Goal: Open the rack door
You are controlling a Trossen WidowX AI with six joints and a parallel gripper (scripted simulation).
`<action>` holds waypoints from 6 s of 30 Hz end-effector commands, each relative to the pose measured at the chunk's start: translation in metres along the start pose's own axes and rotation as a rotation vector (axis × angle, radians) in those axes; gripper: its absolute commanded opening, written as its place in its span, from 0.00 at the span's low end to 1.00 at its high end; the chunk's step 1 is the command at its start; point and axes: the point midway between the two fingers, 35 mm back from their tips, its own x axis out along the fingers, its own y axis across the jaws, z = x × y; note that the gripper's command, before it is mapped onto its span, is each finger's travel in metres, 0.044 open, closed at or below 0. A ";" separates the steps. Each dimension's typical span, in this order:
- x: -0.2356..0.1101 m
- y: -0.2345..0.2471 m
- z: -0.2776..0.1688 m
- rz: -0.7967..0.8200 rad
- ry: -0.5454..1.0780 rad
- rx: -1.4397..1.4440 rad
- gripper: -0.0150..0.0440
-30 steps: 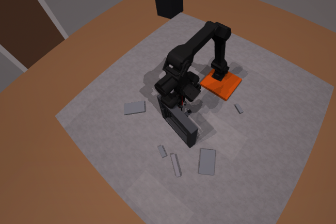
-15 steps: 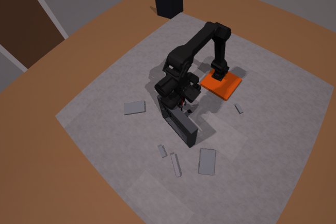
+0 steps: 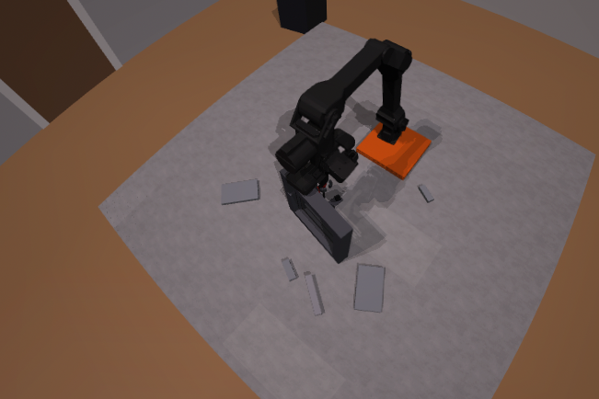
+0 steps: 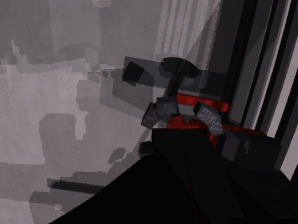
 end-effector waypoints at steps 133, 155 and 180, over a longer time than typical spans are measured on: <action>-0.003 0.059 0.204 0.025 -0.010 1.920 0.29; -0.003 0.059 0.204 0.025 -0.010 1.920 0.65; -0.038 0.059 0.203 0.026 -0.080 1.920 0.75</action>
